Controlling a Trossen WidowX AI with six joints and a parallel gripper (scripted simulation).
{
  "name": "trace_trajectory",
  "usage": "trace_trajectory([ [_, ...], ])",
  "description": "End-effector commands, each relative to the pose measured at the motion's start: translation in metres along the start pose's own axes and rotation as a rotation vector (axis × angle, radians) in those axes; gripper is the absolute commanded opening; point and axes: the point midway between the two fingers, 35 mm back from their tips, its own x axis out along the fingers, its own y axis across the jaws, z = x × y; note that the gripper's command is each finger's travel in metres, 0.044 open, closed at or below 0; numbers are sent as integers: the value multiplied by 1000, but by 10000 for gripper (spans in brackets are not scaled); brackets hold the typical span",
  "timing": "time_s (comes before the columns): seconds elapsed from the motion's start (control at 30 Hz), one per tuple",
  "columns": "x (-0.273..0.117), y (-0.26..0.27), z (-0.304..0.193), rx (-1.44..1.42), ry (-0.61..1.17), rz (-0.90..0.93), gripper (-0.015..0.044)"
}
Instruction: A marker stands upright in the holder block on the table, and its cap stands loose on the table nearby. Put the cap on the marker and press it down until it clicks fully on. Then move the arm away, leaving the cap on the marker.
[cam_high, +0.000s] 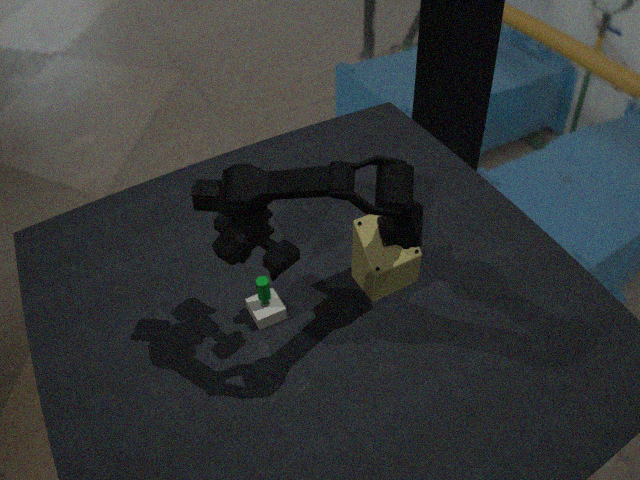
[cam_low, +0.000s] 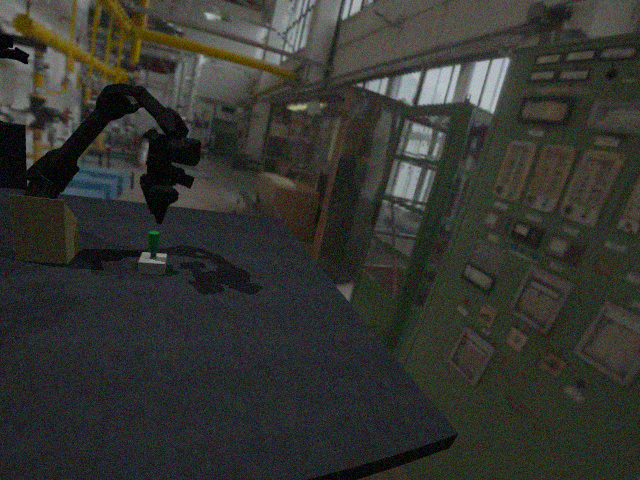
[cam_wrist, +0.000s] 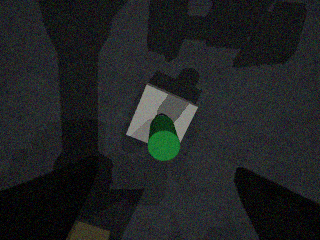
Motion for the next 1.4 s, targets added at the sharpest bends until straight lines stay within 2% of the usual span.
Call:
trace_trajectory([
  [0.0, 4, 0, -2, 111, 12, 5, 361],
  [0.1, 9, 0, -2, 307, 10, 5, 282],
  [0.47, 10, 0, -2, 321, 10, 5, 0],
  [0.8, 11, 0, -2, 321, 10, 5, 0],
  [1.37, 35, 1, -2, 321, 9, 6, 0],
])
